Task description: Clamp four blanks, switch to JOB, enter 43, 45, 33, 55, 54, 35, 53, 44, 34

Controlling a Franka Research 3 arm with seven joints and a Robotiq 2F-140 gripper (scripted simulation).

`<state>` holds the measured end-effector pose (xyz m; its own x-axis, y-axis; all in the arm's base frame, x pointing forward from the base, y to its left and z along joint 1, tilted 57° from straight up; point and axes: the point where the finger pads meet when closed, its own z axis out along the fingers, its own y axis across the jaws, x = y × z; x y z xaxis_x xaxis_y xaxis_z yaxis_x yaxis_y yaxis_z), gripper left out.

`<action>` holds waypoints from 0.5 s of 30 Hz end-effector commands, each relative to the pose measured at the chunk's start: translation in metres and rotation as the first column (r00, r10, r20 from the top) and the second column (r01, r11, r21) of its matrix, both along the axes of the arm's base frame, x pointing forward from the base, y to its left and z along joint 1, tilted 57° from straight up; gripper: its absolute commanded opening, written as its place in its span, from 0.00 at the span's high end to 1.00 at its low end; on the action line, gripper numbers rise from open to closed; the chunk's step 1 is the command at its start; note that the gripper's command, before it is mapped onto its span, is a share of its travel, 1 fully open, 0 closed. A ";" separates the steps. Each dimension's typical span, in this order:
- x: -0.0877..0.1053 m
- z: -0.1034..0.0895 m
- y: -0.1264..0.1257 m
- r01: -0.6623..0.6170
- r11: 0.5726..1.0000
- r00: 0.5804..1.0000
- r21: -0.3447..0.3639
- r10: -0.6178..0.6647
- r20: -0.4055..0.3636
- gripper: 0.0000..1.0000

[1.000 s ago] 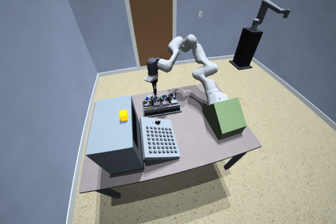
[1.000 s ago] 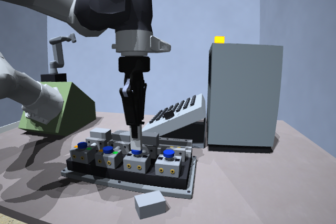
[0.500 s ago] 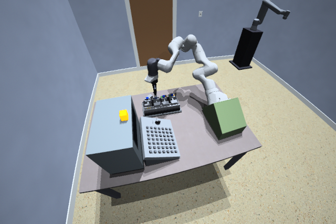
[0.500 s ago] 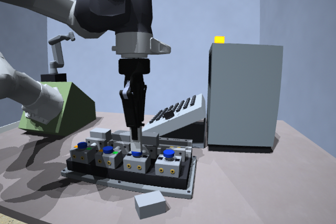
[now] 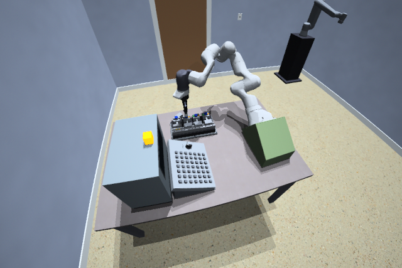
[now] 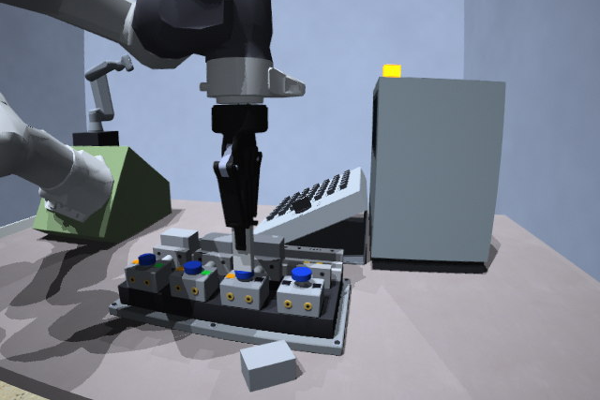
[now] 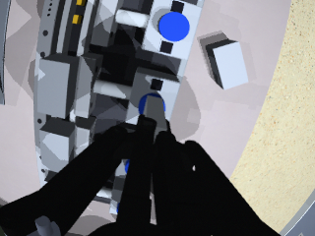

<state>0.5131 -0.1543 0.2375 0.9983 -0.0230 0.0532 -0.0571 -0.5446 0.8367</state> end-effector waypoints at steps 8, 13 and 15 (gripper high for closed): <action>0.000 0.000 -0.001 0.003 1.000 1.000 -0.002 -0.003 0.003 1.00; 0.000 0.001 0.001 0.003 1.000 1.000 -0.002 -0.003 0.003 1.00; 0.000 0.001 0.001 0.003 1.000 1.000 -0.002 -0.003 0.003 1.00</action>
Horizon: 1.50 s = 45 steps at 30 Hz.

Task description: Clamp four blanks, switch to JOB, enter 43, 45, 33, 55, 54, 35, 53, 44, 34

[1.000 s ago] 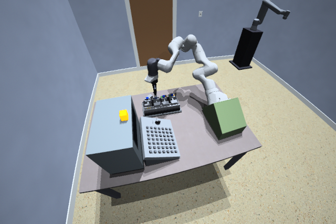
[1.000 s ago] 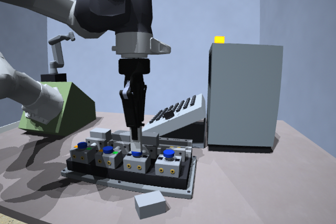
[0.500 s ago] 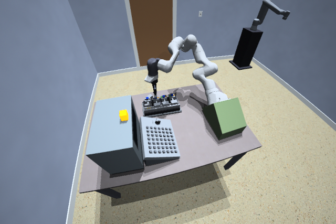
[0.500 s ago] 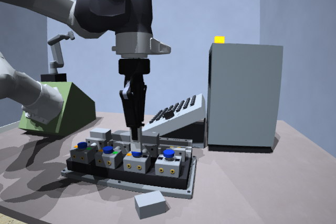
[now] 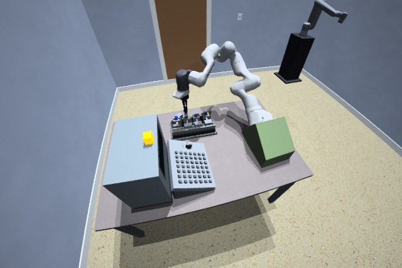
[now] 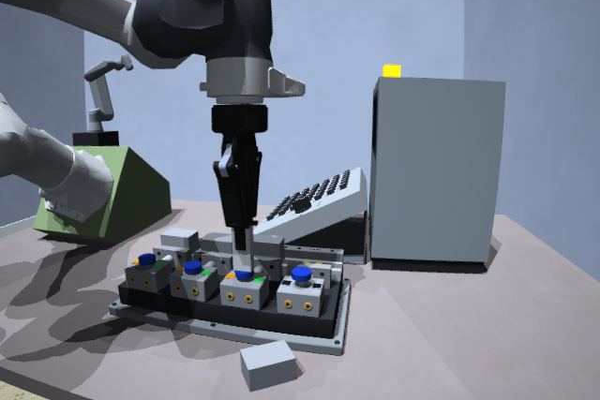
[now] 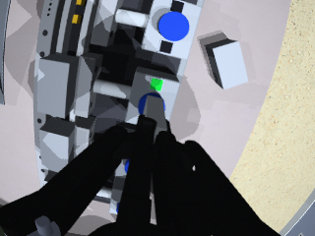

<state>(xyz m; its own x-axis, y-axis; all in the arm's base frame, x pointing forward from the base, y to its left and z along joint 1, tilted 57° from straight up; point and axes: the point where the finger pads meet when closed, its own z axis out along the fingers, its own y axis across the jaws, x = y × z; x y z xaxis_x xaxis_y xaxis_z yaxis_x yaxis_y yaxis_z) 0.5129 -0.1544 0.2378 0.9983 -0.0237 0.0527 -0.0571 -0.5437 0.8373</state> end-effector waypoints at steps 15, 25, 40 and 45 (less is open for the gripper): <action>0.000 0.000 0.000 0.003 1.000 1.000 -0.001 -0.003 0.003 1.00; 0.000 -0.003 -0.004 0.003 1.000 1.000 -0.001 -0.003 0.003 1.00; 0.000 -0.005 -0.008 0.003 1.000 1.000 -0.001 -0.003 0.003 1.00; 0.000 -0.005 -0.008 0.003 1.000 1.000 -0.001 -0.003 0.003 1.00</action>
